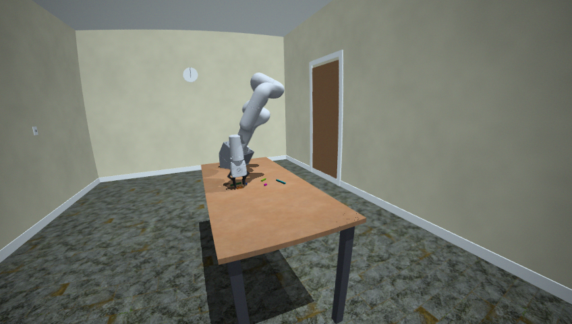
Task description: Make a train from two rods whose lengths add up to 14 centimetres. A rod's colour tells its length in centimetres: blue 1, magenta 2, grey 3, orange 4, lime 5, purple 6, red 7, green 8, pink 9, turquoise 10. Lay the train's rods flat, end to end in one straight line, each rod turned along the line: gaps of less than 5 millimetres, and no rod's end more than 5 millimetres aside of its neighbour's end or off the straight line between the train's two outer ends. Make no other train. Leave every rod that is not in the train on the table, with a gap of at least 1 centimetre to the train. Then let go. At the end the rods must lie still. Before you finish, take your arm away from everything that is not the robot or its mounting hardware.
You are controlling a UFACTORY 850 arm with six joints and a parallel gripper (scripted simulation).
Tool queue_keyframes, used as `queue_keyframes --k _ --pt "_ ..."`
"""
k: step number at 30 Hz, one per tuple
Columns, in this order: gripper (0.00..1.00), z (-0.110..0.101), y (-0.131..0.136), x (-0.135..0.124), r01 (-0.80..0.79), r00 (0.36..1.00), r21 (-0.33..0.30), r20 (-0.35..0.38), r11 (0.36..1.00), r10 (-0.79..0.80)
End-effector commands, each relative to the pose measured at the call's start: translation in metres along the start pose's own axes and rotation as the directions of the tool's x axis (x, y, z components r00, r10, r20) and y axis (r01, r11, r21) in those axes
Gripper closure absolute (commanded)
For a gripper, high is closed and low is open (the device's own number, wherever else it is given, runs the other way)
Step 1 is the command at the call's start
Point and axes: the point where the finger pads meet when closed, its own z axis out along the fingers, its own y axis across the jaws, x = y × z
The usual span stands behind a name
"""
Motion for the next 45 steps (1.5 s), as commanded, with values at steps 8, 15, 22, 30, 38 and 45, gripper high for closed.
queue_keyframes --k 8,15,22,30,38,45 --pt "0.41 0.000 0.000 -0.001 0.000 1.000 0.001 0.001 1.000 0.000" --pt "0.41 0.001 0.000 -0.001 0.000 1.000 0.001 0.001 1.000 0.000" --pt "0.41 0.007 0.000 -0.001 0.000 1.000 0.001 0.001 1.000 0.000" --pt "0.41 0.012 0.000 -0.001 0.000 1.000 0.001 0.001 1.000 0.000" --pt "0.41 0.015 0.000 -0.001 0.000 1.000 0.001 0.001 1.000 0.000" --pt "0.41 0.015 0.000 -0.001 0.000 1.000 0.001 0.001 1.000 0.000"
